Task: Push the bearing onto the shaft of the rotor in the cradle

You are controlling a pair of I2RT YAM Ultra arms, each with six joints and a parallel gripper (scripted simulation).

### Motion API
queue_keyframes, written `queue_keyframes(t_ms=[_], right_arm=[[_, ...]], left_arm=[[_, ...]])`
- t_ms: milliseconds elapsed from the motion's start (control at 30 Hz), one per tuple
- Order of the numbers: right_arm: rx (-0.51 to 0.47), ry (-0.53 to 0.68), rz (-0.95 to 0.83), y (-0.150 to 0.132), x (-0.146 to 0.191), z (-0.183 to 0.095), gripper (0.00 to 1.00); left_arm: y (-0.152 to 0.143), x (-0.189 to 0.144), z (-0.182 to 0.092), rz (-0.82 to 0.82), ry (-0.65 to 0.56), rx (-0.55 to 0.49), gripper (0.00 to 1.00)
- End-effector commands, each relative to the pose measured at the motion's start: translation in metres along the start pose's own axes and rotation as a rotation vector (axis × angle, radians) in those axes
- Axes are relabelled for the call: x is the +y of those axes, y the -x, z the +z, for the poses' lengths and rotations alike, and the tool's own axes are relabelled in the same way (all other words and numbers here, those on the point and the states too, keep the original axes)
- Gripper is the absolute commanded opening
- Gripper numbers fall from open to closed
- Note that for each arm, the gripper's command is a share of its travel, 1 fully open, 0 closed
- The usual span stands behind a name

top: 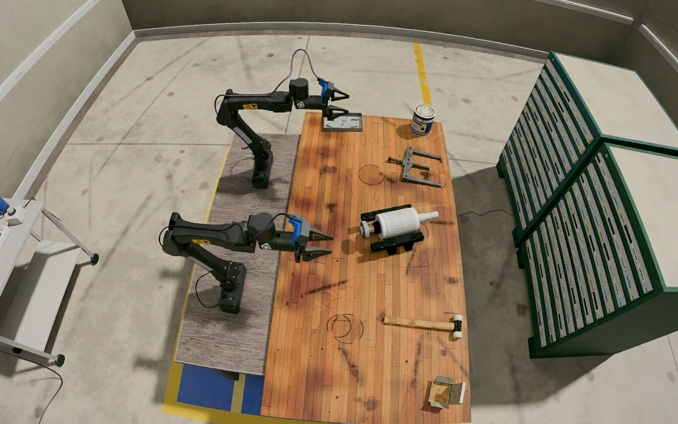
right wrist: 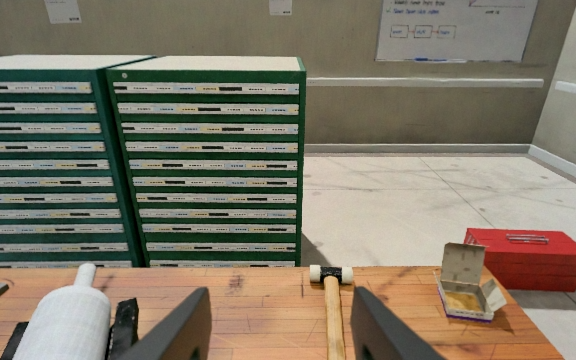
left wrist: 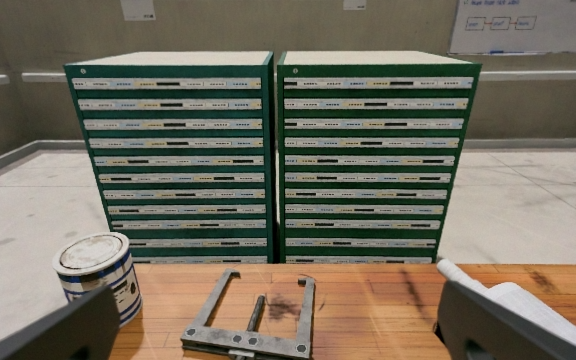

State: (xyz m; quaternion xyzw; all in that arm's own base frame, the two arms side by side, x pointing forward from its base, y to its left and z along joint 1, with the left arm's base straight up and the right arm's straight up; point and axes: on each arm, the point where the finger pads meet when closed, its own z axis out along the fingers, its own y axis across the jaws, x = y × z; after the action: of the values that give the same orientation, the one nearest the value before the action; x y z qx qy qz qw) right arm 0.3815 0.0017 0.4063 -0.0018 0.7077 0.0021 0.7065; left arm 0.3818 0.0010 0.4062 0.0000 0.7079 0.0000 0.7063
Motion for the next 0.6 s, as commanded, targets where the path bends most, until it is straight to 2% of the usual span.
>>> queue_keyframes(t_ms=[0,267,567], right_arm=[[-0.073,0.001,-0.001,0.03,0.004,-0.01,0.44],[-0.01,-0.01,-0.004,0.006,0.001,-0.003,0.44],[-0.015,-0.015,-0.003,0.007,-0.001,-0.002,0.44]], left_arm=[[0.01,-0.002,-0.004,-0.008,-0.004,-0.021,1.0],[0.026,-0.003,-0.007,-0.008,-0.005,-0.054,1.0],[0.023,-0.001,-0.005,-0.006,-0.002,-0.049,1.0]])
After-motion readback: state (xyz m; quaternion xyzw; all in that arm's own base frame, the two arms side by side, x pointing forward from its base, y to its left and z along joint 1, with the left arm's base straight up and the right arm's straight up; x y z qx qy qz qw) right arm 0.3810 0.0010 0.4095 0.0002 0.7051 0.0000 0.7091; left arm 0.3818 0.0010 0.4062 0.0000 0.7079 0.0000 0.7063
